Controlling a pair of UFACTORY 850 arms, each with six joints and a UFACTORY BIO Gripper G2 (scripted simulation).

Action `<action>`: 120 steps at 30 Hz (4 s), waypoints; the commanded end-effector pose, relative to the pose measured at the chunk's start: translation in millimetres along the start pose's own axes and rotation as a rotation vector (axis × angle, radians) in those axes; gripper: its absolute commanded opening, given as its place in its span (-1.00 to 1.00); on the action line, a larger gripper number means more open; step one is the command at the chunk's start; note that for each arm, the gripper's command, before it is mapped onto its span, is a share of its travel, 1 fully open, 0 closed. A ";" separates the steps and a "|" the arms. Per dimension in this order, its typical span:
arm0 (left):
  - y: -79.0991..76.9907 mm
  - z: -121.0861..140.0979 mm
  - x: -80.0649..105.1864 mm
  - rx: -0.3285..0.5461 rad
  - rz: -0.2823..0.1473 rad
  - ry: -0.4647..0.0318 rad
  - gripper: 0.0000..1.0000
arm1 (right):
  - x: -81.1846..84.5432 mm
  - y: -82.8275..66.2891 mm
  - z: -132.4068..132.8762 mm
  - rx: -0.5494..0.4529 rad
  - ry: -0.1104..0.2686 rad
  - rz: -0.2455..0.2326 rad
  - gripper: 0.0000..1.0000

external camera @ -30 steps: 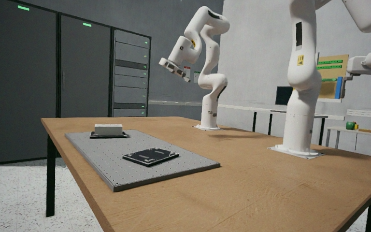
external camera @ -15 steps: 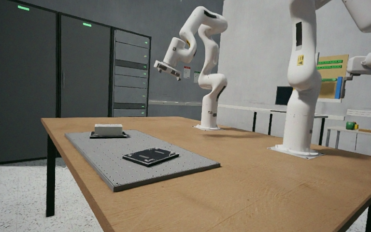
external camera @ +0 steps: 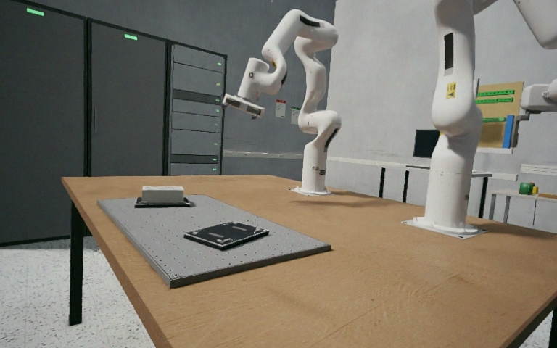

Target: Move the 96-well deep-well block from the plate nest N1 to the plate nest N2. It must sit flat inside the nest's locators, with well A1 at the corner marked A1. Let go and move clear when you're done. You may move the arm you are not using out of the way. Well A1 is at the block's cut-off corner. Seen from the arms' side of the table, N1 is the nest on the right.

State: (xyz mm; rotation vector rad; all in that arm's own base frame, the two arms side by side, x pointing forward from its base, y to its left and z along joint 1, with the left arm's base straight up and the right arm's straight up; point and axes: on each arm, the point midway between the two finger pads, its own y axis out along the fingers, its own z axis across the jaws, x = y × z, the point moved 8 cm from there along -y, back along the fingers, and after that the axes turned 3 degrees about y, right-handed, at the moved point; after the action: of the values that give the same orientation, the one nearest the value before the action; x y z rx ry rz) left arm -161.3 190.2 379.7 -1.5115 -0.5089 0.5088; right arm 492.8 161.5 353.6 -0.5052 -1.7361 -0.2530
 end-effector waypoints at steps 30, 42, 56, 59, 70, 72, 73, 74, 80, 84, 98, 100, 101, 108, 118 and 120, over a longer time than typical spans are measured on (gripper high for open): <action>-0.4 0.4 0.2 0.001 0.000 0.000 1.00 | -44.7 -29.9 -81.7 -0.547 0.161 -0.007 -0.25; -0.4 0.4 0.2 0.001 0.000 0.000 1.00 | -57.5 -40.6 -98.7 -0.729 0.211 -0.005 -0.25; -0.4 0.4 0.2 0.001 0.000 0.000 1.00 | -77.1 -60.7 -125.4 -0.911 0.261 -0.002 -0.25; -0.4 0.4 0.2 0.001 0.000 0.000 1.00 | -80.7 -65.8 -131.0 -0.911 0.261 -0.002 -0.25; -0.4 0.4 0.2 0.001 0.000 0.000 1.00 | -99.4 -86.7 -151.9 -1.094 0.310 0.003 -0.25; -0.4 0.4 0.2 0.001 0.000 0.000 1.00 | -99.4 -86.7 -151.9 -1.094 0.310 0.003 -0.25; -0.4 0.4 0.2 0.001 0.000 0.000 1.00 | -99.4 -86.7 -151.9 -1.094 0.310 0.003 -0.25; -0.4 0.4 0.2 0.001 0.000 0.000 1.00 | -99.4 -86.7 -151.9 -1.094 0.310 0.003 -0.25; -0.4 0.4 0.2 0.001 0.000 0.000 1.00 | -99.4 -86.7 -151.9 -1.094 0.310 0.003 -0.25; -0.4 0.4 0.2 0.001 0.000 0.000 1.00 | -101.2 -80.0 -149.8 -1.127 0.310 0.006 -0.25; -0.4 0.4 0.2 0.001 0.000 0.000 1.00 | -127.8 -20.4 -135.1 -1.234 0.309 0.018 -0.25; -0.4 0.4 0.2 0.001 0.000 0.000 1.00 | -132.5 -11.8 -133.2 -1.234 0.309 0.018 -0.25; -0.4 0.4 0.2 0.001 0.000 0.000 1.00 | -134.9 -7.5 -132.2 -1.234 0.309 0.018 -0.25; -0.4 0.4 0.2 0.001 0.000 0.000 1.00 | -146.6 14.1 -127.4 -1.234 0.309 0.018 -0.25; -0.4 0.4 0.2 0.001 0.000 0.000 1.00 | -170.0 57.2 -117.6 -1.234 0.310 0.018 -0.25; -0.4 0.4 0.2 0.001 0.000 0.000 1.00 | -174.7 65.8 -115.7 -1.234 0.310 0.018 -0.25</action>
State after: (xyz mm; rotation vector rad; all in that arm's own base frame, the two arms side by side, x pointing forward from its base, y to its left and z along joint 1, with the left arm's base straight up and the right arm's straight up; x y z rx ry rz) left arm -161.3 190.2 379.7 -1.5115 -0.5089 0.5088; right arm 642.5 118.4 216.2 -1.2688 -1.1027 -1.3381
